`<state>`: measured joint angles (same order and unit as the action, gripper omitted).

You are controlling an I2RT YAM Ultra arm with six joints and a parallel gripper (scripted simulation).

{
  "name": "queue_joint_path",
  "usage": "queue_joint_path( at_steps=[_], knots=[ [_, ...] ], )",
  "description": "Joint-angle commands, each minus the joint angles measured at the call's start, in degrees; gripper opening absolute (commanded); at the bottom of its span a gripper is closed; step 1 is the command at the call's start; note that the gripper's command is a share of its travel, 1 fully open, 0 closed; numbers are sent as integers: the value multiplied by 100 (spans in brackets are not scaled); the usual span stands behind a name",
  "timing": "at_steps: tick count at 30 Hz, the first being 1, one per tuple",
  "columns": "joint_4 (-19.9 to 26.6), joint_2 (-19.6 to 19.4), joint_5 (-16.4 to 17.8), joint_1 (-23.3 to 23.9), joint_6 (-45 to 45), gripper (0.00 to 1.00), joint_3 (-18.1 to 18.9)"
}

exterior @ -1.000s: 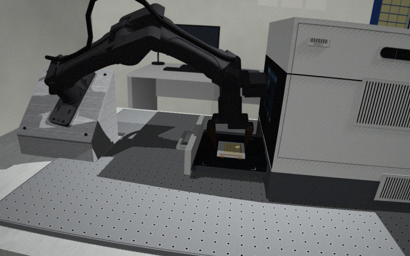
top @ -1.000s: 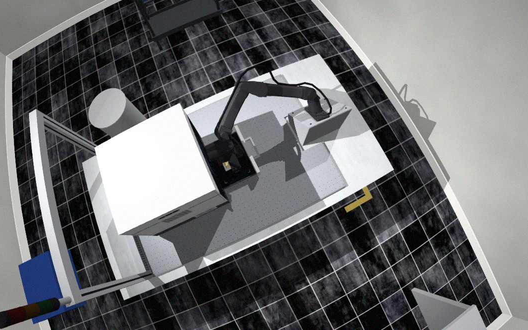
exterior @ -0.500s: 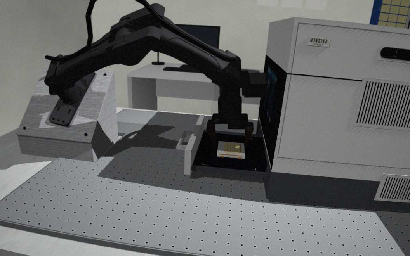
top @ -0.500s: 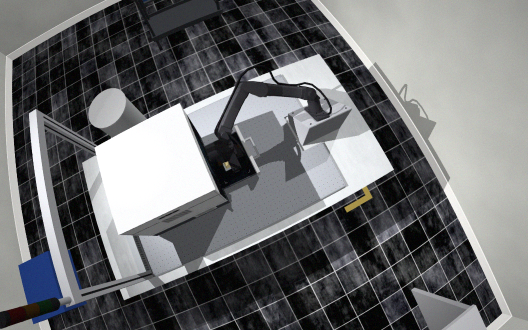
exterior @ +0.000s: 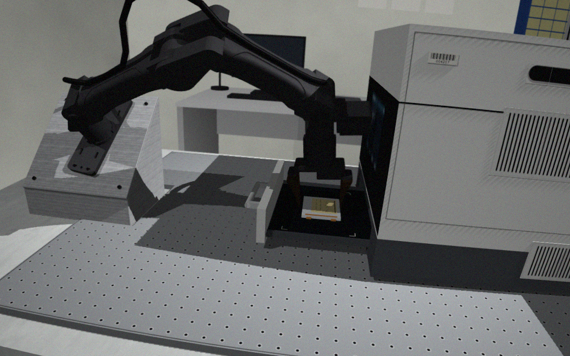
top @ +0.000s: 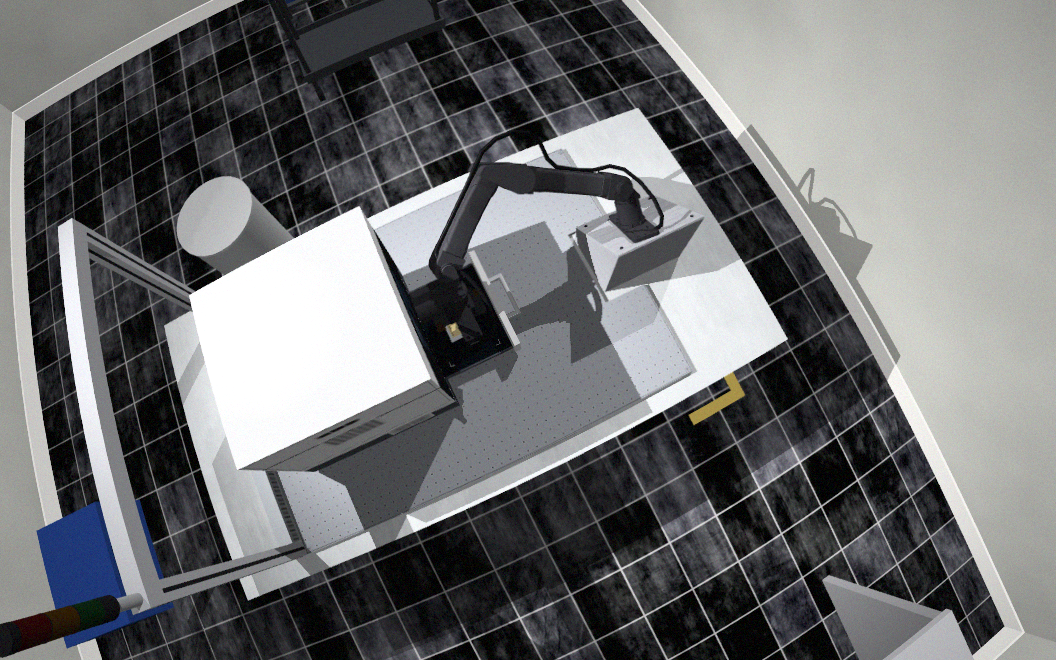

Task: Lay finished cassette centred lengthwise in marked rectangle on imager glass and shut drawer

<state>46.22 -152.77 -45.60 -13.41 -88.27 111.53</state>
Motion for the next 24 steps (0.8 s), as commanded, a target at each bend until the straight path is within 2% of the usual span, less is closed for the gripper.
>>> queue_joint_path(
  at_steps=[1,15,16,24],
  knots=[
    [27,225,39,-167,-18,91,6],
    [33,229,40,-163,-38,91,26],
    [-11,233,38,-163,-34,91,-110],
    [-132,293,39,-164,-30,91,-165]
  ],
)
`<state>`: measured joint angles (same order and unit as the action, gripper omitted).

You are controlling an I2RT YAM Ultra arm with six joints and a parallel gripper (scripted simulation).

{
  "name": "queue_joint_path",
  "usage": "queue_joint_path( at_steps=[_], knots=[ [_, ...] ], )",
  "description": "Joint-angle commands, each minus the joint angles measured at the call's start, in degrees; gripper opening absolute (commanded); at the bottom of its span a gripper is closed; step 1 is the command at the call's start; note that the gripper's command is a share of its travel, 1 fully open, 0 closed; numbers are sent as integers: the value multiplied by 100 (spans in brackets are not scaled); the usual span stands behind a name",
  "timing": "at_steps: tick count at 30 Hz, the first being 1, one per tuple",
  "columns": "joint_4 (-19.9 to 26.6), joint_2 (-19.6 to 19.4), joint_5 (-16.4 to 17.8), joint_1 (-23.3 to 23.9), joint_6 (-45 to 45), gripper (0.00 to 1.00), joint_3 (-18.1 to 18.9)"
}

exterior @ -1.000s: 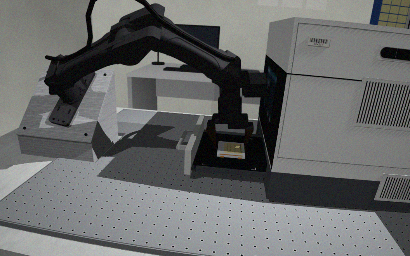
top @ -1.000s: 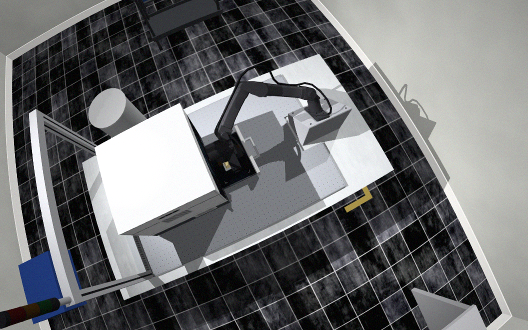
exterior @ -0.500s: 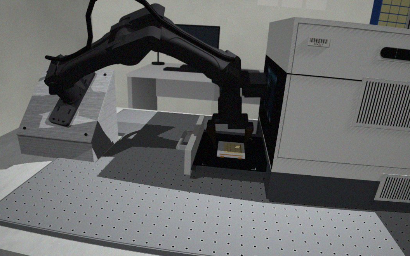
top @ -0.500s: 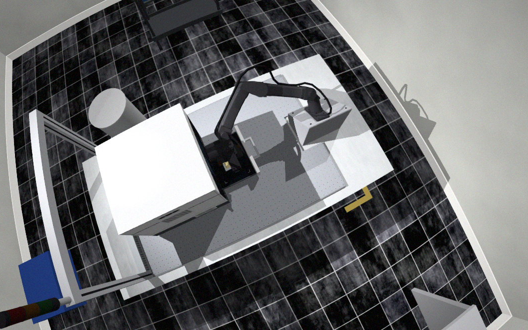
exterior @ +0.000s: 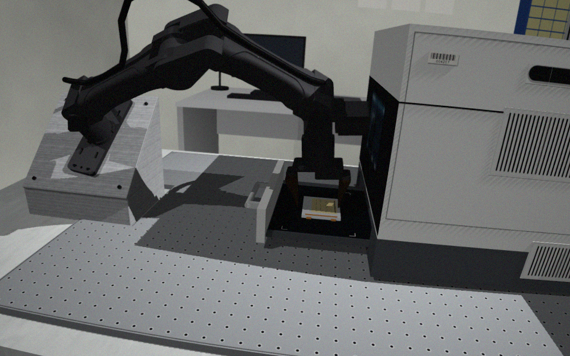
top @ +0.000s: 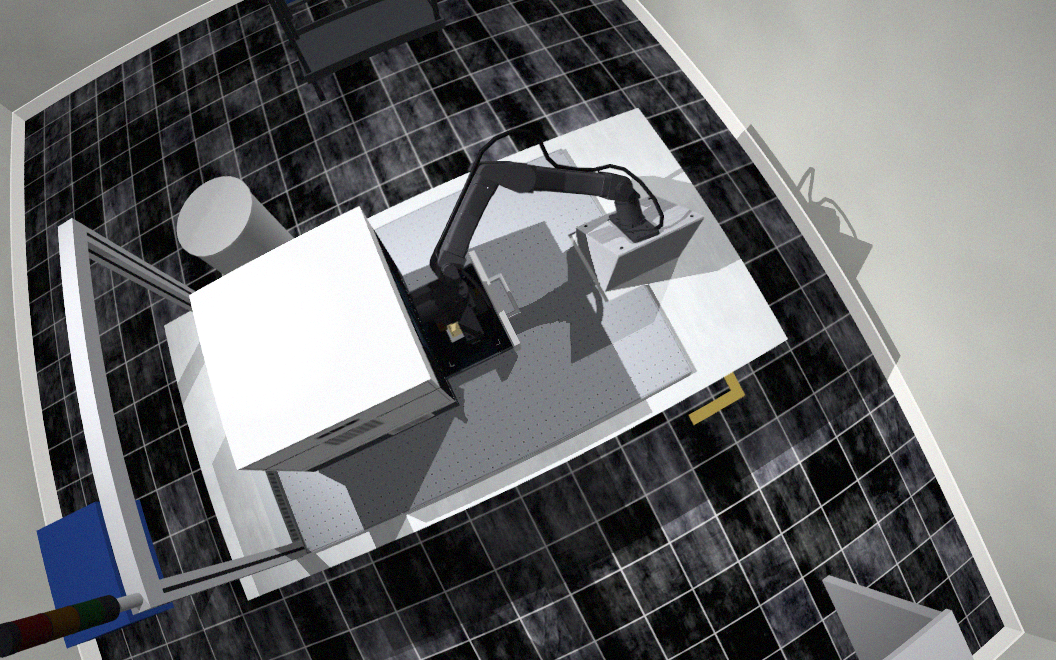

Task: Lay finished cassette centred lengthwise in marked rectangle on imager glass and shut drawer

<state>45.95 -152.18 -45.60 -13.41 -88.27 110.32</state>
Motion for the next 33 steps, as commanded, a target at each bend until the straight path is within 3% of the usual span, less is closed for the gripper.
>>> queue_joint_path(
  at_steps=[1,8,33],
  knots=[
    [-108,235,38,-164,-29,91,-103],
    [99,298,32,-207,88,91,105],
    [677,477,12,-455,436,91,260]
  ],
)
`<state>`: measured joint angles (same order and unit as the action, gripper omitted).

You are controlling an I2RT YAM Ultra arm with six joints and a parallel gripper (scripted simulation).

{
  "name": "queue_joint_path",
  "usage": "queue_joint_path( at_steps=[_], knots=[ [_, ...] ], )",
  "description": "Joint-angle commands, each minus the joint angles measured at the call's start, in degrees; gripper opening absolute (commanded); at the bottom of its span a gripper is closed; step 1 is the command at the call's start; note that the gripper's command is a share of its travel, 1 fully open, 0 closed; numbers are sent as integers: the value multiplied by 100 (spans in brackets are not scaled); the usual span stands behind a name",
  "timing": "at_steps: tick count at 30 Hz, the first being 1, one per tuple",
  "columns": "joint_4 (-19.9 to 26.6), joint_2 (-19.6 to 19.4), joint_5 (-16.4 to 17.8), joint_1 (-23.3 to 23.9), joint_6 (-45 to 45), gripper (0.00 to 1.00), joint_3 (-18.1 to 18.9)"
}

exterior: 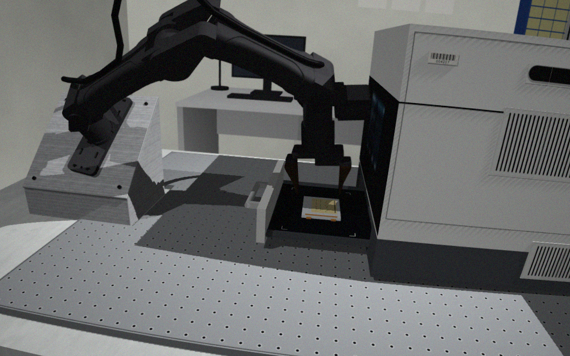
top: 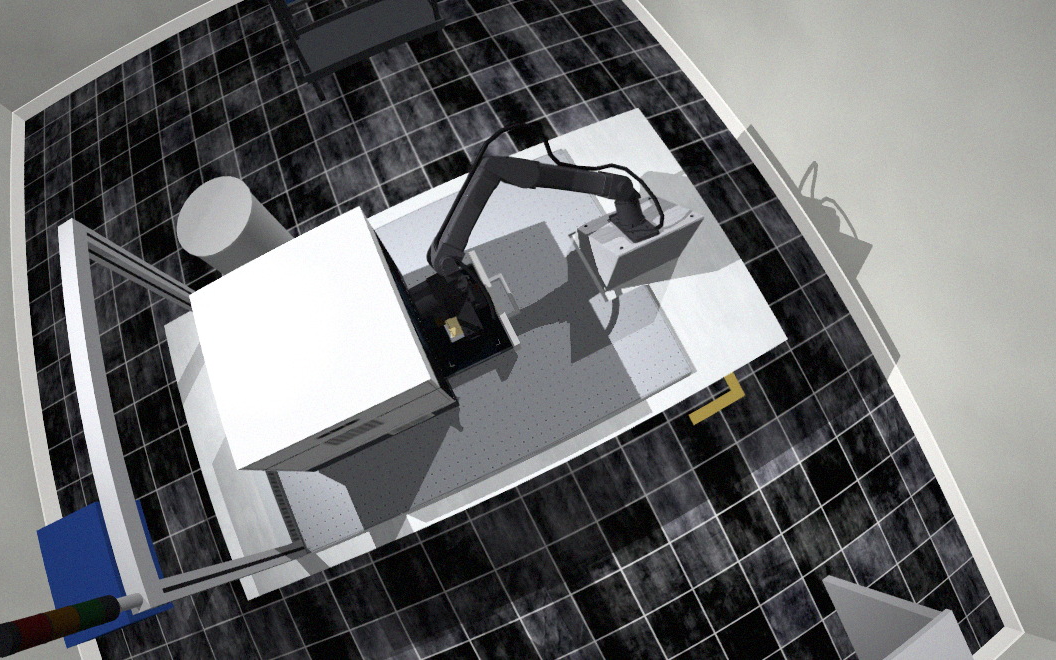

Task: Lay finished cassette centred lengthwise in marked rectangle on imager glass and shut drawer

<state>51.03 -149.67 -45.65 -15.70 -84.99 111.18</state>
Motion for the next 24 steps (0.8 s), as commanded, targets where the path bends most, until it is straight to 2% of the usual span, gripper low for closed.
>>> queue_joint_path(
  at_steps=[1,24],
  knots=[
    [170,225,17,-226,108,91,175],
    [786,337,31,-465,450,91,435]
  ],
)
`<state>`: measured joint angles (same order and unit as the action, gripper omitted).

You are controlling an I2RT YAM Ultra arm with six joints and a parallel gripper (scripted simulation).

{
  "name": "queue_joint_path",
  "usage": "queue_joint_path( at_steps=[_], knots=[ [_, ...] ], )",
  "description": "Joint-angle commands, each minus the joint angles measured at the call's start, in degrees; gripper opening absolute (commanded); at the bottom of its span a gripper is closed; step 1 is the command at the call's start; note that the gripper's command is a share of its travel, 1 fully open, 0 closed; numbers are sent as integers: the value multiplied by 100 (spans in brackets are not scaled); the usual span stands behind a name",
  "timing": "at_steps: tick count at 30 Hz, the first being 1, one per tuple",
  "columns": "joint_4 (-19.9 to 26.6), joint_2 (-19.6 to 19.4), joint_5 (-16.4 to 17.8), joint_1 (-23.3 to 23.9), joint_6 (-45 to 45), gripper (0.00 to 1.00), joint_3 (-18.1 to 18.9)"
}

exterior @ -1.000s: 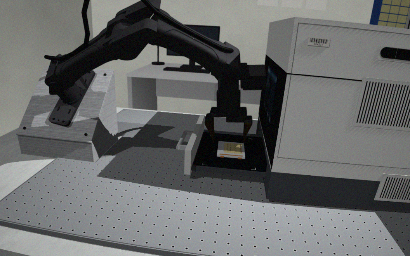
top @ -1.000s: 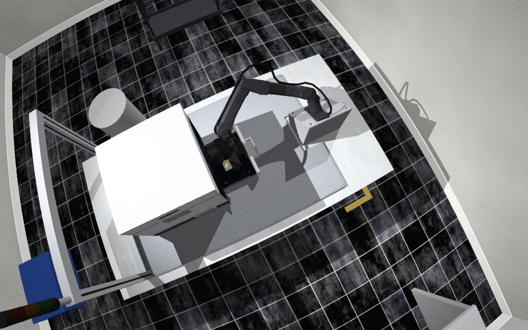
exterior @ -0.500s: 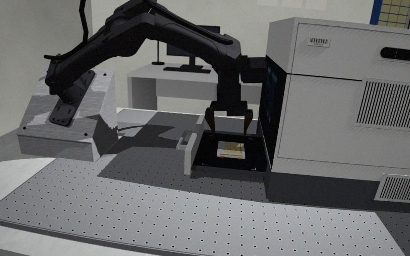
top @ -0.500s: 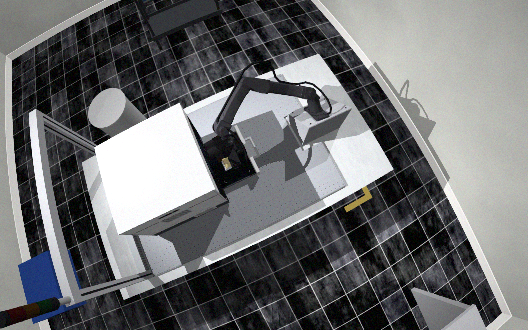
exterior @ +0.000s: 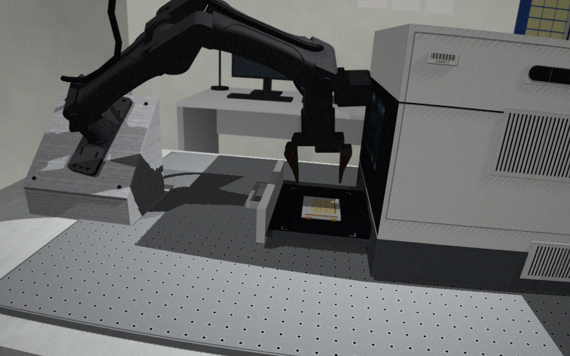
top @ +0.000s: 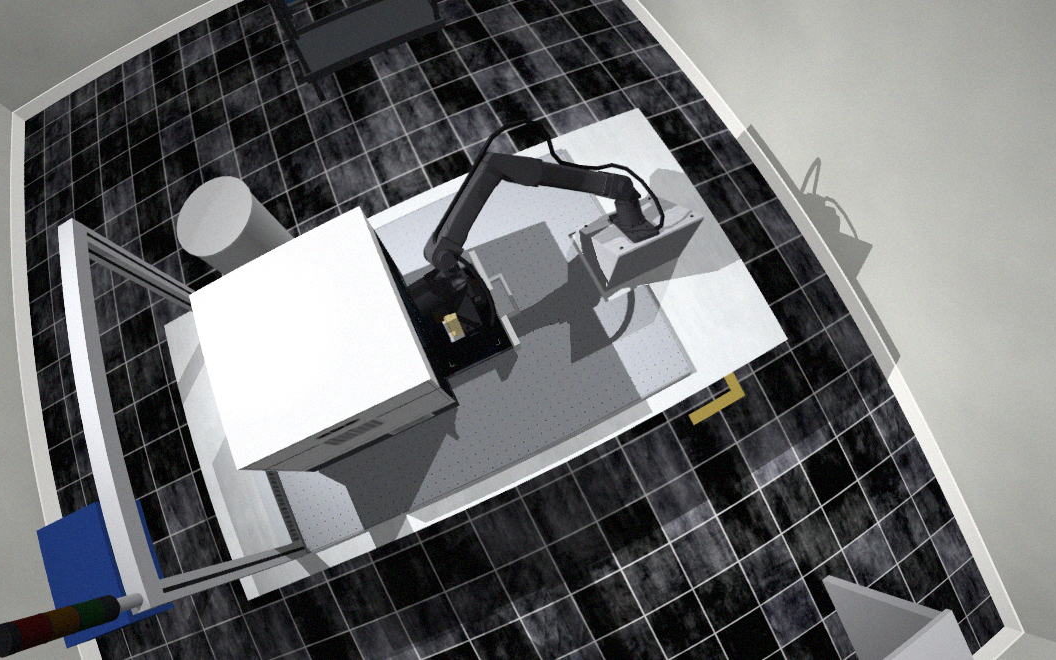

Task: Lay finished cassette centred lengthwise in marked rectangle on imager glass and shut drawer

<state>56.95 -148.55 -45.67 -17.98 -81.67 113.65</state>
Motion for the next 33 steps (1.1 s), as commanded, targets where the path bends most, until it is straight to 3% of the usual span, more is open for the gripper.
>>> queue_joint_path(
  at_steps=[1,33],
  knots=[
    [223,230,34,-249,133,91,201],
    [388,240,41,-303,219,91,291]
  ],
)
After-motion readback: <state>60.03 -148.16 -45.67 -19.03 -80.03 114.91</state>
